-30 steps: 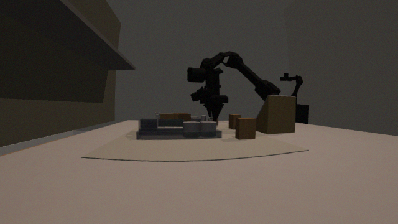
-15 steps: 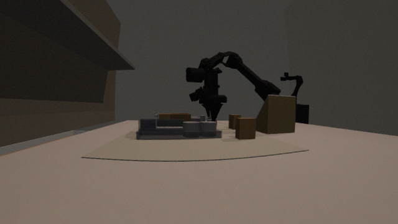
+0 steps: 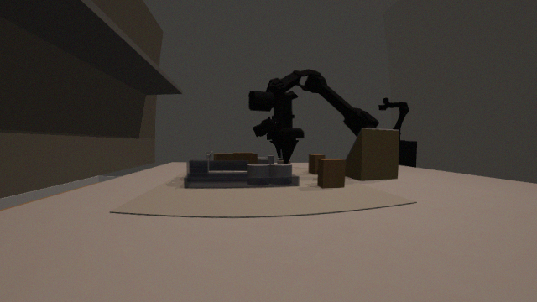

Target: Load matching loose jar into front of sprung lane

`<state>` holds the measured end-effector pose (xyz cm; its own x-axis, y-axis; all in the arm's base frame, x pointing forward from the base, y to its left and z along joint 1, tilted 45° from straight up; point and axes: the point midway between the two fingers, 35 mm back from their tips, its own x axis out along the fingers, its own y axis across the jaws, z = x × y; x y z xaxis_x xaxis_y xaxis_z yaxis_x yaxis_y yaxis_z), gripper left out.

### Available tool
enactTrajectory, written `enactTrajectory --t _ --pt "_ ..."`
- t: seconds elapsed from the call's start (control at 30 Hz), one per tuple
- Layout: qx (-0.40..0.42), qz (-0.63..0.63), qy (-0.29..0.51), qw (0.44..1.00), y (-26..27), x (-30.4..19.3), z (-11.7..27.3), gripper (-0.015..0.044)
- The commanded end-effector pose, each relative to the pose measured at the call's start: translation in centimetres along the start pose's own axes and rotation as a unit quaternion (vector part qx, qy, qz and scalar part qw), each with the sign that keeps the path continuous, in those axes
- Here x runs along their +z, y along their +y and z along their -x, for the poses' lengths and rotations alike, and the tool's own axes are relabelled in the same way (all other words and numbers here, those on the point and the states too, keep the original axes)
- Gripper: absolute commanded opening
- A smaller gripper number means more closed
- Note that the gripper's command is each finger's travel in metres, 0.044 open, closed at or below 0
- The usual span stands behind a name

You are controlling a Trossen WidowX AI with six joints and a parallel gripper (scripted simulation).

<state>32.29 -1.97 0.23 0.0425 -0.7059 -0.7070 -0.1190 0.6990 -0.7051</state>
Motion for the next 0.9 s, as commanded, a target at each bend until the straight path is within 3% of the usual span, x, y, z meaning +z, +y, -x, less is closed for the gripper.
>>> enactTrajectory --t 0.0,0.87 --pt "-0.001 -0.007 -0.011 1.0 -0.23 0.98 0.35 0.0" --pt "-0.001 -0.007 -0.011 1.0 -0.29 1.92 0.61 0.0"
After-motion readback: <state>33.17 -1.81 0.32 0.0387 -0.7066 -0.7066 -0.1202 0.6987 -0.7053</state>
